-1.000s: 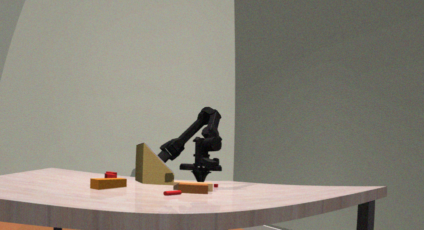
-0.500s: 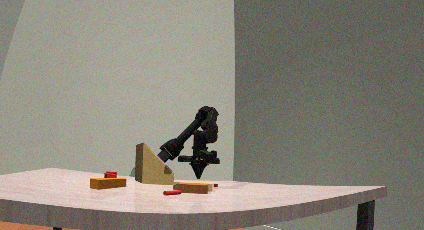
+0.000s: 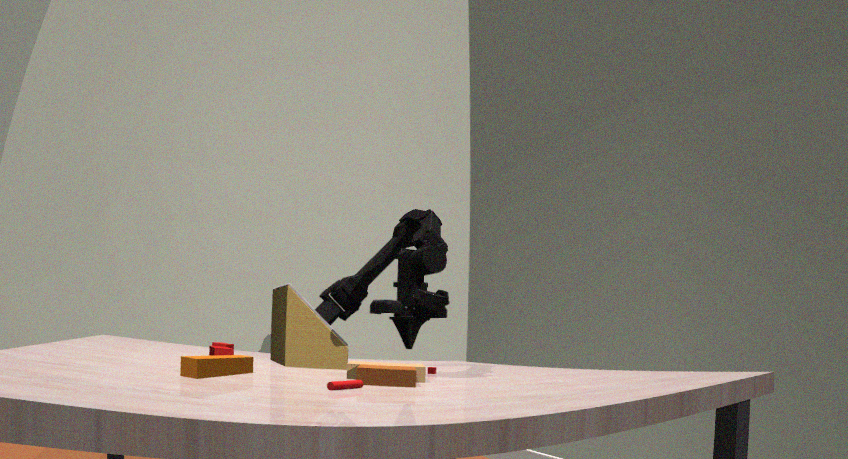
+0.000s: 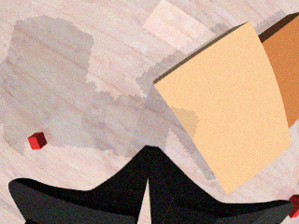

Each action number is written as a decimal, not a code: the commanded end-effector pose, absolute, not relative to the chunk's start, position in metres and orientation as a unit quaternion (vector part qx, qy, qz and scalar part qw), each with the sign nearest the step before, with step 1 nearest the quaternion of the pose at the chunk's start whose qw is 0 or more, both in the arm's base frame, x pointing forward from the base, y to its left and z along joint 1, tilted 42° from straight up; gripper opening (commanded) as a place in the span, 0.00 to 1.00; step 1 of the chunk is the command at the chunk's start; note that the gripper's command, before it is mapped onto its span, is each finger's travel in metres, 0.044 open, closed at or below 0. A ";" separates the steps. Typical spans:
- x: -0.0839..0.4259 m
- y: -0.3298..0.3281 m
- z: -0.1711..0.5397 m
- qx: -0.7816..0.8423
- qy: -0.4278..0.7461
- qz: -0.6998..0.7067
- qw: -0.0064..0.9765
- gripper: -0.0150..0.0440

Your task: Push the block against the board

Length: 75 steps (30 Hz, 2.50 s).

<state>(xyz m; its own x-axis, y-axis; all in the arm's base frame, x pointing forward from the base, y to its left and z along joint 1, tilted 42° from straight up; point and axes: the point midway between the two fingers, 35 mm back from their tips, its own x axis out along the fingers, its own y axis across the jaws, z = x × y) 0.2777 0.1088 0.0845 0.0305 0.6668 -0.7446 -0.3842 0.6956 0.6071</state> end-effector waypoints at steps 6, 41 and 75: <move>0.313 0.116 0.093 0.013 0.530 0.456 0.715 0.25; 0.370 0.163 0.060 -0.160 0.402 0.573 0.696 0.25; 0.357 0.137 0.036 -0.160 0.403 0.573 0.696 0.25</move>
<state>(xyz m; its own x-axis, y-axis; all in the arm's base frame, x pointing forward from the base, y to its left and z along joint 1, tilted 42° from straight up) 0.3619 0.1397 0.0421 0.0297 0.6733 -0.7388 -0.9263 0.2963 0.2328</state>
